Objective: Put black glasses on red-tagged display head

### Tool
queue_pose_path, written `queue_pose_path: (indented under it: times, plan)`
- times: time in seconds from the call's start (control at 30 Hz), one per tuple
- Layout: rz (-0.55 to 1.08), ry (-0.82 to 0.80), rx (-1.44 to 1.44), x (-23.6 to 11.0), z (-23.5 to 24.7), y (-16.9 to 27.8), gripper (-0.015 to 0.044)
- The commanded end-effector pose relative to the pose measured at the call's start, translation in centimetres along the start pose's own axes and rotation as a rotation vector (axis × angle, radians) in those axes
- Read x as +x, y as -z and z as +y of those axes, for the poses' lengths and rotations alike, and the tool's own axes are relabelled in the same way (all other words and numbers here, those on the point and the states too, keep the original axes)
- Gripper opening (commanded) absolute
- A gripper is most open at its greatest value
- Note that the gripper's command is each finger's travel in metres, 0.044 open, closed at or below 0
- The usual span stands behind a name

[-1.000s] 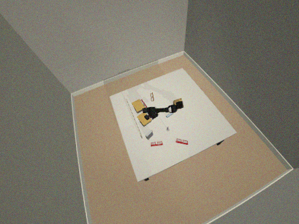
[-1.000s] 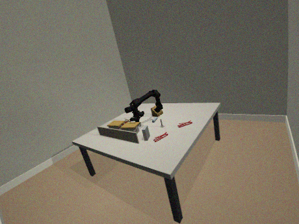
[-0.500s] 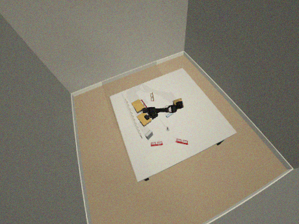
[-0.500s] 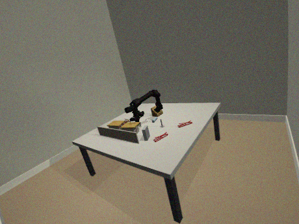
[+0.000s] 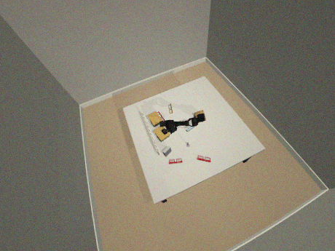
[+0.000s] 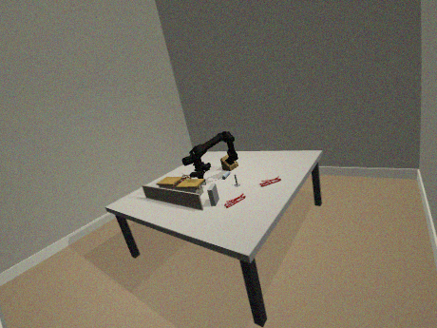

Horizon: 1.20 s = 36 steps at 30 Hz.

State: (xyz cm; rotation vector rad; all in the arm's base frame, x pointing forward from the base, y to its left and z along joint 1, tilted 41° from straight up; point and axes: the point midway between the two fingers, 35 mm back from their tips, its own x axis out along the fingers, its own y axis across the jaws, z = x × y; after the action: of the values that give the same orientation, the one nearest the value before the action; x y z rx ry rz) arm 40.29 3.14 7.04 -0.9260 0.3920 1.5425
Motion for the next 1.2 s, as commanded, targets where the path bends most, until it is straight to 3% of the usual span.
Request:
queue_pose_path:
  times: [0.0, 0.6, 0.73, 1.17]
  plan:
    - [-0.004, 0.003, 0.002, 0.0, -0.1, -0.1, 0.0000]
    - [-0.004, 0.004, 0.002, 0.5, 0.0, -0.1, 0.0000]
    - [0.001, 0.001, -0.003, 0.3, 0.0, 0.0, 0.0105]
    - [0.003, -0.030, -0.001, -1.2, -0.2, 0.0, 0.0107]
